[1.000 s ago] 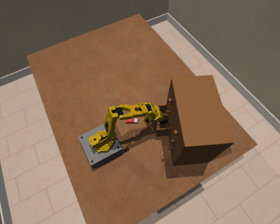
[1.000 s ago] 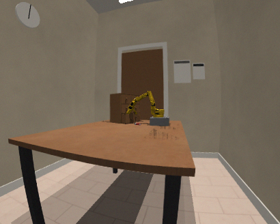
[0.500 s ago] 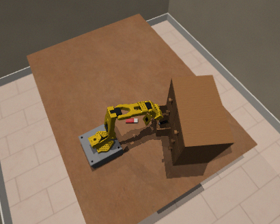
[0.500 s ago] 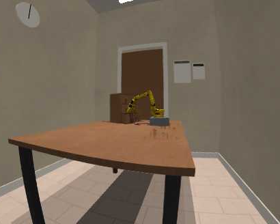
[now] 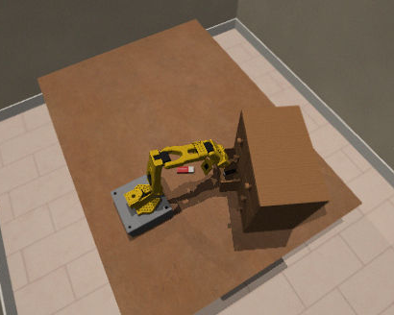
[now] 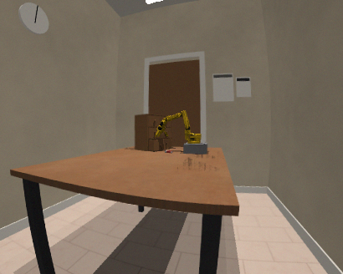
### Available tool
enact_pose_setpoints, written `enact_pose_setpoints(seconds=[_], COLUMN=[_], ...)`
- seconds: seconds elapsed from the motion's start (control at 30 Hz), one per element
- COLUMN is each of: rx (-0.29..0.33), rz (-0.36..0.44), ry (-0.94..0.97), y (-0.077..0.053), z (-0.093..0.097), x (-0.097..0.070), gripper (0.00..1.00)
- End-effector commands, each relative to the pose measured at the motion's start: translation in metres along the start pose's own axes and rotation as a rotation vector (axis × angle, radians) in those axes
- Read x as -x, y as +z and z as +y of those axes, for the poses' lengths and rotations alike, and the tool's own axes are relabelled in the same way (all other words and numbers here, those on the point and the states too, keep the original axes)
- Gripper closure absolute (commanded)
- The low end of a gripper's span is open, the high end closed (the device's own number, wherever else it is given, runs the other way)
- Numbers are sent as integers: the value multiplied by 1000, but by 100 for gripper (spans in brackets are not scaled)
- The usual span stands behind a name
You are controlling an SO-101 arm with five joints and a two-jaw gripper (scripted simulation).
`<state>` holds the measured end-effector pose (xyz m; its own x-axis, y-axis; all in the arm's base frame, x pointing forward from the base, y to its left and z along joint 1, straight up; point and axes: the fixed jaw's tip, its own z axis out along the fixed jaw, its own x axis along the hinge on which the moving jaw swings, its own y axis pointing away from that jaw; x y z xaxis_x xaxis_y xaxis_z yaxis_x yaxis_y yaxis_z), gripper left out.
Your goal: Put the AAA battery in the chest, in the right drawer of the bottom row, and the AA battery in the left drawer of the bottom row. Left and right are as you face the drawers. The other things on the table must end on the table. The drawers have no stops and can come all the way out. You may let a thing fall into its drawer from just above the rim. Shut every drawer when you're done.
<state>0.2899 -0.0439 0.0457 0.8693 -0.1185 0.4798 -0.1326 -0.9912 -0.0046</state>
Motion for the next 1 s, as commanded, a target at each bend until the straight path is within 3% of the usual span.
enact_pose_setpoints(seconds=[0.0,0.17,0.63,0.97], rx=[1,1,1,1], rz=[25,25,25,25], ry=[15,15,18,20], y=[-6,-6,-30,-41], z=[1,1,1,1], x=[-6,-6,20,37], gripper=[75,75,75,75])
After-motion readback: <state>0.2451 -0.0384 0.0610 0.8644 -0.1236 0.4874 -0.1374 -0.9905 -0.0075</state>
